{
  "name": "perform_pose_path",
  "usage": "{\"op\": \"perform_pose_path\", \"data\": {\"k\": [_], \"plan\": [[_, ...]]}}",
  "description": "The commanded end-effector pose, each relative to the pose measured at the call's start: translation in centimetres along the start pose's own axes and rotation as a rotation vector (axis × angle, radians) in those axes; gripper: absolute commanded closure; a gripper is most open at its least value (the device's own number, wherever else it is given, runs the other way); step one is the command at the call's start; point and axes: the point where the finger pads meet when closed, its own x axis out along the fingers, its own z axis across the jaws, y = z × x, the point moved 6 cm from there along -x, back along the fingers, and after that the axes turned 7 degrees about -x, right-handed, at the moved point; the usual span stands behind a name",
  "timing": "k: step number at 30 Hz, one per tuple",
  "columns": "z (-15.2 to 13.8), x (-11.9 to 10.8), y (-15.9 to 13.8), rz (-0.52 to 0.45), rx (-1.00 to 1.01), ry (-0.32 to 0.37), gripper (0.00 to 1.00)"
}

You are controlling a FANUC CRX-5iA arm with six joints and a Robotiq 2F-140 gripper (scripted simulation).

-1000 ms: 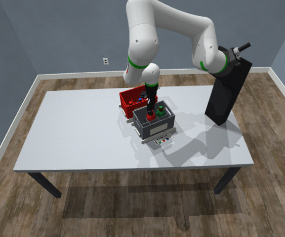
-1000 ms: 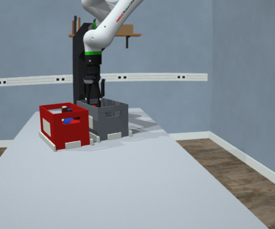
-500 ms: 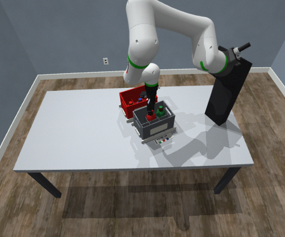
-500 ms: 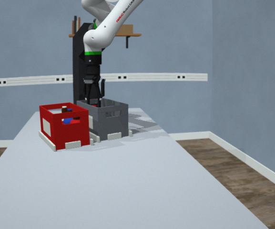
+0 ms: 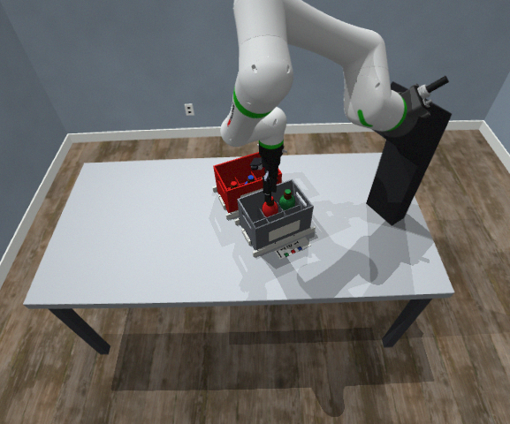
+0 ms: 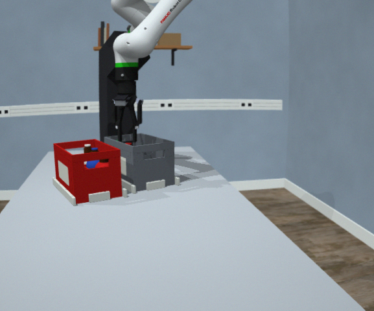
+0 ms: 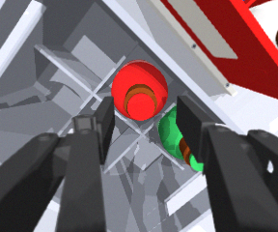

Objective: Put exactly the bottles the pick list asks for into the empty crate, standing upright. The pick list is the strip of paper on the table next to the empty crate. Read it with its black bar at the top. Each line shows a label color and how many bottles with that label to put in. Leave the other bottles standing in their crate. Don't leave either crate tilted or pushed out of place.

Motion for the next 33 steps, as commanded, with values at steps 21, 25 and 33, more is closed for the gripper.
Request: {"op": "perform_pose_path", "data": {"k": [21, 25, 33], "plan": [[0.0, -5.6, 0.0, 0.0, 0.0, -0.001, 0.56], [0.0, -5.6, 0.0, 0.0, 0.0, -0.001, 0.56], [0.6, -5.6, 3.0, 0.0, 0.0, -0.001, 0.56]]}}
